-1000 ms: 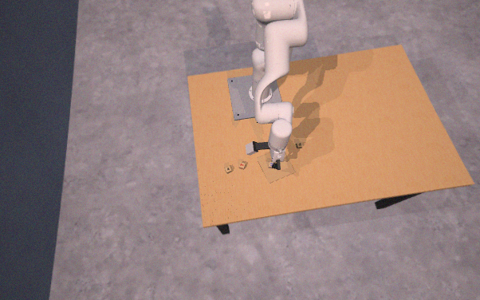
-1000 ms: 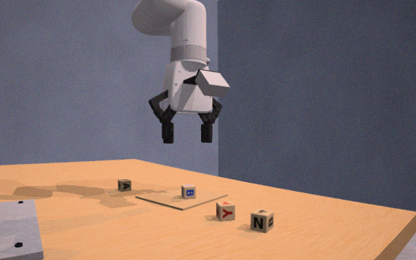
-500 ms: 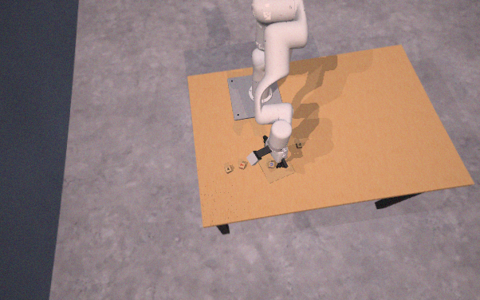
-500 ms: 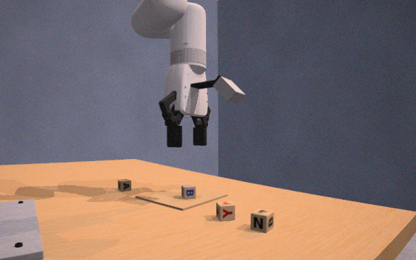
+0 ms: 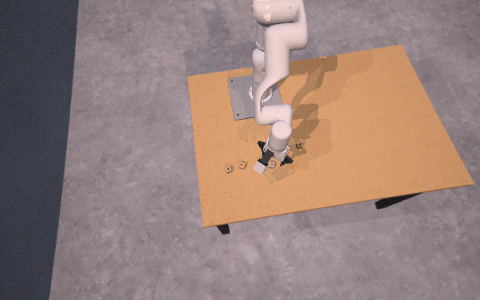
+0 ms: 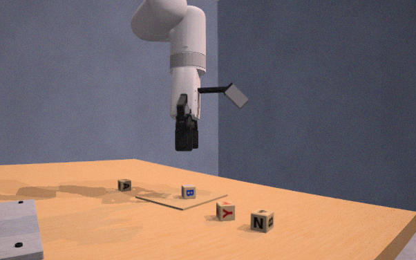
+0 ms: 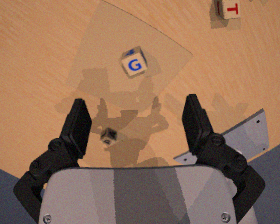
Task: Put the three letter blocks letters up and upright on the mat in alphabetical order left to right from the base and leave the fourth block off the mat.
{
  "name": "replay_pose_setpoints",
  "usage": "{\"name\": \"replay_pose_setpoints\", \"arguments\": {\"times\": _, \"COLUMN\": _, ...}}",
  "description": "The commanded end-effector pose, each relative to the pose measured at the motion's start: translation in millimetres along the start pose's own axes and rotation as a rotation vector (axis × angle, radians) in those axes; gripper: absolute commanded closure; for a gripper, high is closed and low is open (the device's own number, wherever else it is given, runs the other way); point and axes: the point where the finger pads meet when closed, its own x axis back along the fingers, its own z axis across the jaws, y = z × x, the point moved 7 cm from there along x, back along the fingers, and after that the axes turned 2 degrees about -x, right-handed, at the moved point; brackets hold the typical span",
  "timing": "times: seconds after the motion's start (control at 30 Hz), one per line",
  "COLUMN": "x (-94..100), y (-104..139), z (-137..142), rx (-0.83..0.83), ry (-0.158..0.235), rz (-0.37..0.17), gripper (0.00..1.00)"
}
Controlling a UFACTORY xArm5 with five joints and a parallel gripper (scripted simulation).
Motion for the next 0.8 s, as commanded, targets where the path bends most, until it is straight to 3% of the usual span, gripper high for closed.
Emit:
{"name": "replay_pose_setpoints", "arguments": {"times": 0.0, "x": -0.5, "y": -0.6, "z": -0.6, "rx": 0.124, "ry": -0.003, "rz": 0.004, "gripper": 0.0}}
{"name": "replay_pose_setpoints", "arguments": {"times": 0.3, "x": -4.0, "y": -0.3, "z": -0.7, "rx": 0.351, "ry": -0.002, "rz": 0.004, "gripper": 0.0}}
{"name": "replay_pose_setpoints", "arguments": {"times": 0.67, "x": -4.7, "y": -0.2, "z": -0.7, "rx": 0.392, "ry": -0.002, "rz": 0.004, "gripper": 0.0}}
{"name": "replay_pose_setpoints", "arguments": {"times": 0.7, "x": -4.7, "y": -0.2, "z": -0.7, "rx": 0.392, "ry": -0.002, "rz": 0.004, "gripper": 0.37}}
{"name": "replay_pose_setpoints", "arguments": {"times": 0.77, "x": -4.7, "y": -0.2, "z": -0.7, "rx": 0.392, "ry": -0.002, "rz": 0.004, "gripper": 0.37}}
